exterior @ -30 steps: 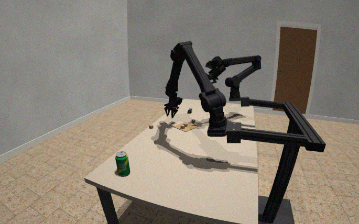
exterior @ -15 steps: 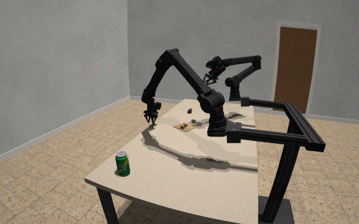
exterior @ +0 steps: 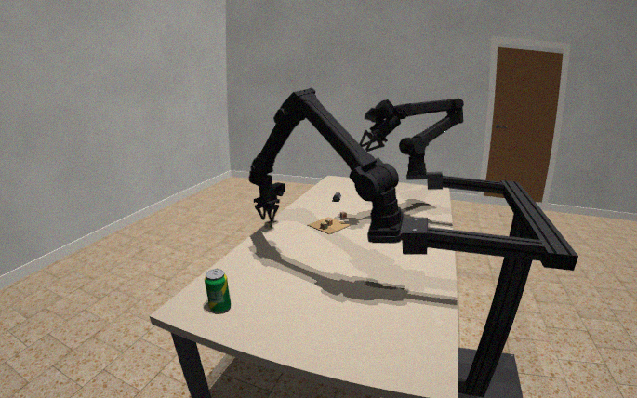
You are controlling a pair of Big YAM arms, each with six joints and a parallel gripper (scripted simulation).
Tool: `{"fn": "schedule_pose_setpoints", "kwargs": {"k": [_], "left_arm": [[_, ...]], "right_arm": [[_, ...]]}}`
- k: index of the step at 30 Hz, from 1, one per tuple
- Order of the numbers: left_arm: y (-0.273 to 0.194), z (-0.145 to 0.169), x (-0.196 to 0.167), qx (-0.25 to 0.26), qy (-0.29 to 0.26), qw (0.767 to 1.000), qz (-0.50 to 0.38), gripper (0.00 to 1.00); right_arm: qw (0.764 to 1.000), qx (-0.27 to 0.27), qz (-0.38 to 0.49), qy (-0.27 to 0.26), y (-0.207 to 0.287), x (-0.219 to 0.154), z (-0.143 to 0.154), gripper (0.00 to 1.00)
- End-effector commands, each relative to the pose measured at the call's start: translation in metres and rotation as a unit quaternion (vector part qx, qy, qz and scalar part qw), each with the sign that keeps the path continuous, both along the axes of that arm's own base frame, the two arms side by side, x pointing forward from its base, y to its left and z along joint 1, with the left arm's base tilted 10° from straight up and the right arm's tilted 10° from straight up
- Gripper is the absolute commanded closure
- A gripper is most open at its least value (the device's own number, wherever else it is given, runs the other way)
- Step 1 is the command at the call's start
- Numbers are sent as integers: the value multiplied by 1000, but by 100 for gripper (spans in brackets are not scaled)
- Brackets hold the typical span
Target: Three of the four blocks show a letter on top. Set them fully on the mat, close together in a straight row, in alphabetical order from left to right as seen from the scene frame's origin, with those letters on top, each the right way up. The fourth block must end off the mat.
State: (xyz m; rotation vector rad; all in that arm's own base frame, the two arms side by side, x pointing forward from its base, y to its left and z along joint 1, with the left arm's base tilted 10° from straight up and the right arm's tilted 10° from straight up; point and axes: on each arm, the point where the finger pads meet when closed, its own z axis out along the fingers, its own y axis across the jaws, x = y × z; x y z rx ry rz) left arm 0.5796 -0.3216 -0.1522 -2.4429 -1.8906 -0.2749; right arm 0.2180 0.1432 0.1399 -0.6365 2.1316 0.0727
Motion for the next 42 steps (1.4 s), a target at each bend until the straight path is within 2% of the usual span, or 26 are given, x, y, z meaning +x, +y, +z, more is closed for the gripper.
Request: {"fn": "schedule_pose_setpoints", "kwargs": {"k": [1,4,7,9,10,13,15,18,22,24,26,27,36,37,42], "left_arm": [[-34,6,8,-9,-9,1000,-24,51],[-40,-12,13,-12,-13,1000,-24,51],[-23,-34,8,-7,-6,1000,-23,51],[-23,-34,8,-7,-6,1000,-23,51],[-23,-24,12,-11,-12,1000,-23,51],[-26,-28,19,-11,-12,1000,-23,56],[-25,-29,22,-8,-8,1000,-23,51],[-20,-32,30,-9,-9,1000,-20,51],[-28,-15,21,-16,-21,999,-21,59],[-26,-15,22,-16,-21,999,-19,63],[-26,-15,22,-16,-21,999,-19,63],[-24,-23,18,-13,-15,1000,-19,65],[-19,-24,17,-9,-11,1000,-17,85],[-19,-24,17,-9,-11,1000,-17,80],[-26,1,9,-10,-11,1000,-23,80]], "right_arm": [[999,30,-6,-27,8,9,42,0],[999,30,-6,-27,8,9,42,0],[999,30,-6,-27,8,9,42,0],[999,30,-6,-27,8,9,42,0],[999,30,-6,-27,8,9,42,0],[999,30,-6,-27,8,9,42,0],[999,30,-6,-27,8,9,42,0],[999,30,-6,-27,8,9,42,0],[999,30,-6,-27,8,9,42,0],[999,30,-6,-27,8,9,42,0],[999,30,-6,-27,8,9,42,0],[999,30,-6,-27,8,9,42,0],[999,30,-6,-27,8,9,42,0],[999,30,-6,-27,8,9,42,0],[999,30,-6,-27,8,9,42,0]]}}
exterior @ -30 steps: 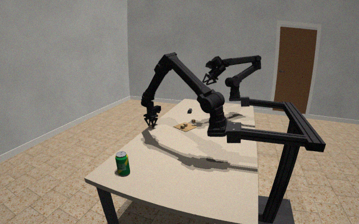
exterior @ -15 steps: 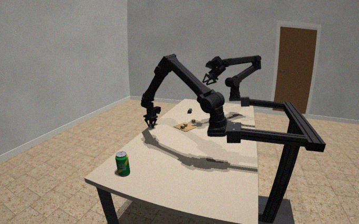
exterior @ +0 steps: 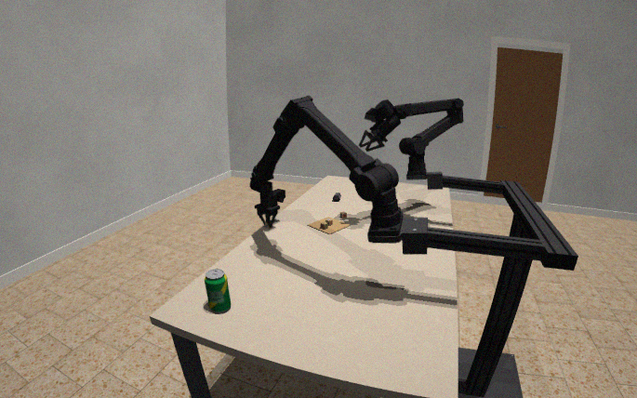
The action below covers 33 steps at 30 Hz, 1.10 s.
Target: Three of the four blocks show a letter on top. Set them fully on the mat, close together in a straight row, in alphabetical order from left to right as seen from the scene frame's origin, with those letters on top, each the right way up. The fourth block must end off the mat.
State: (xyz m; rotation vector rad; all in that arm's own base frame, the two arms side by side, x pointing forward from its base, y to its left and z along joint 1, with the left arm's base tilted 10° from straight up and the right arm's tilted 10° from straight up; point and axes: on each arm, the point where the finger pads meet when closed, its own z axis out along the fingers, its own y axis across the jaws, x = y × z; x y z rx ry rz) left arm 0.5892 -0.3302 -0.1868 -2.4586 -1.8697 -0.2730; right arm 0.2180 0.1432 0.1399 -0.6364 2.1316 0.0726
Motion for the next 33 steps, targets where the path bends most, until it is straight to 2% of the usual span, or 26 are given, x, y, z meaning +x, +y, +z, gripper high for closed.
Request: {"fn": "schedule_pose_setpoints", "kwargs": {"k": [1,6,12,16,18,30,33], "left_arm": [[-18,36,-1,-10,-12,1000,-15,80],[-28,64,-17,-12,-14,1000,-11,80],[-46,63,-43,-16,-21,1000,-7,80],[-71,60,-87,-20,-24,999,13,80],[-71,60,-87,-20,-24,999,13,80],[-150,54,-230,-21,-18,1000,13,80],[-163,37,-253,-18,-15,1000,6,80]], "right_arm": [[999,30,-6,-27,8,9,42,0],[999,30,-6,-27,8,9,42,0],[999,30,-6,-27,8,9,42,0],[999,30,-6,-27,8,9,42,0],[999,30,-6,-27,8,9,42,0],[999,30,-6,-27,8,9,42,0],[999,30,-6,-27,8,9,42,0]]}}
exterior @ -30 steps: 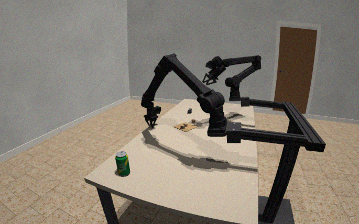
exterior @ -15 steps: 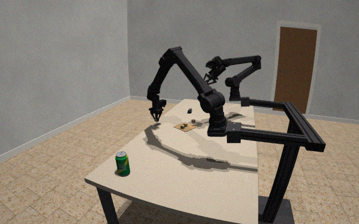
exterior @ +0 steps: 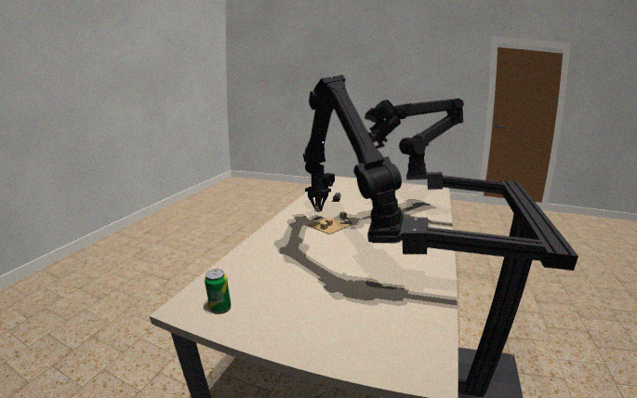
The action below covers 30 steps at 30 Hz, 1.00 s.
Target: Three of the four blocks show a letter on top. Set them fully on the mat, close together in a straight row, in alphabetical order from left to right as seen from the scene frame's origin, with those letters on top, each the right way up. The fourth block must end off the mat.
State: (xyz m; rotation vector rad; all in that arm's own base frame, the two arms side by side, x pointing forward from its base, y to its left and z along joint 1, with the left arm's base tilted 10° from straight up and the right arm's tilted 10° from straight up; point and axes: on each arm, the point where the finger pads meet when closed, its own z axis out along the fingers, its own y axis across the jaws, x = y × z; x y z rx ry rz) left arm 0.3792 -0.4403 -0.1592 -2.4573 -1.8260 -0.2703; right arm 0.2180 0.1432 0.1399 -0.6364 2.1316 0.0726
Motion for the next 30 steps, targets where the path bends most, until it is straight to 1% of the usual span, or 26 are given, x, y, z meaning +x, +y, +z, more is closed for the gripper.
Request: {"fn": "schedule_pose_setpoints", "kwargs": {"k": [1,2,4,6,8,13,19,21,28,30], "left_arm": [[-53,9,-43,-29,-24,999,15,80],[-53,9,-43,-29,-24,999,15,80],[-58,-6,-54,-23,-20,1000,9,80],[-70,-7,-56,-28,-22,999,-5,80],[-72,-12,-60,-27,-21,999,-11,80],[-62,-25,-45,-26,-21,999,1,80],[-61,-26,-45,-27,-22,999,7,80],[-64,-21,-43,-30,-24,999,7,80],[-58,-61,-42,-25,-21,999,2,80],[-44,-78,-47,-16,-15,1000,-3,80]], "right_arm": [[999,30,-6,-27,8,9,42,0],[999,30,-6,-27,8,9,42,0],[999,30,-6,-27,8,9,42,0],[999,30,-6,-27,8,9,42,0],[999,30,-6,-27,8,9,42,0],[999,30,-6,-27,8,9,42,0],[999,30,-6,-27,8,9,42,0],[999,30,-6,-27,8,9,42,0],[999,30,-6,-27,8,9,42,0],[999,30,-6,-27,8,9,42,0]]}}
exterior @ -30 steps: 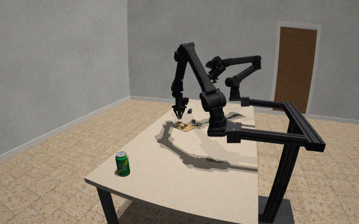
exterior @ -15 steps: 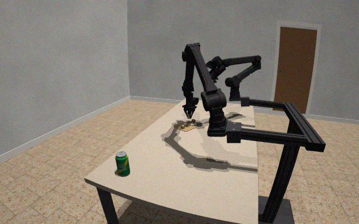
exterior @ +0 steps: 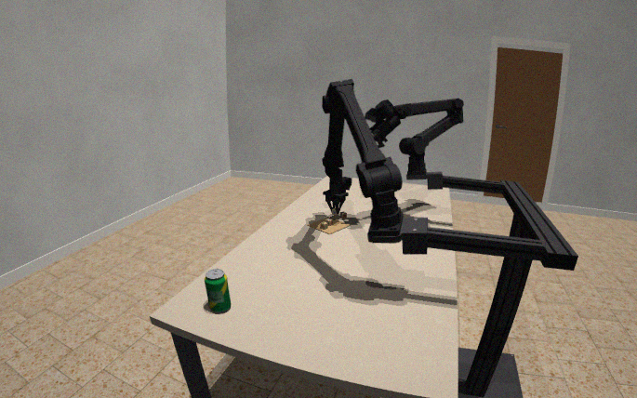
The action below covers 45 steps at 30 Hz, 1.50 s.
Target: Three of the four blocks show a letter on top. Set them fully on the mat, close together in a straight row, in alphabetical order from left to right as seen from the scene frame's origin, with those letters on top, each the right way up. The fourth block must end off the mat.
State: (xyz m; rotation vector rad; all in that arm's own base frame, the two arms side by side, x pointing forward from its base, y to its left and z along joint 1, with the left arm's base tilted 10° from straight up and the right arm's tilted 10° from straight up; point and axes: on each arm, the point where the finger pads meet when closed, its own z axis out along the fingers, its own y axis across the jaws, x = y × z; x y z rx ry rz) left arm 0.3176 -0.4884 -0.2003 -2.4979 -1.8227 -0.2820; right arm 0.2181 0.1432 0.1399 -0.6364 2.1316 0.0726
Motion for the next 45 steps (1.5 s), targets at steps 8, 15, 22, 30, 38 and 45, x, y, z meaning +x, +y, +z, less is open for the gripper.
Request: {"fn": "schedule_pose_setpoints", "kwargs": {"k": [8,15,22,30,38,45], "left_arm": [[-18,-15,23,-19,-13,1000,5,80],[5,-52,24,-8,-6,1000,6,80],[-10,-2,-2,-12,-8,1000,3,39],[-18,32,-4,-17,-10,1000,3,0],[-15,55,2,-37,-7,999,-7,0],[-2,60,14,-92,5,996,-14,0]], "right_arm": [[999,30,-6,-27,8,9,42,0],[999,30,-6,-27,8,9,42,0],[999,30,-6,-27,8,9,42,0],[999,30,-6,-27,8,9,42,0],[999,30,-6,-27,8,9,42,0],[999,30,-6,-27,8,9,42,0]]}}
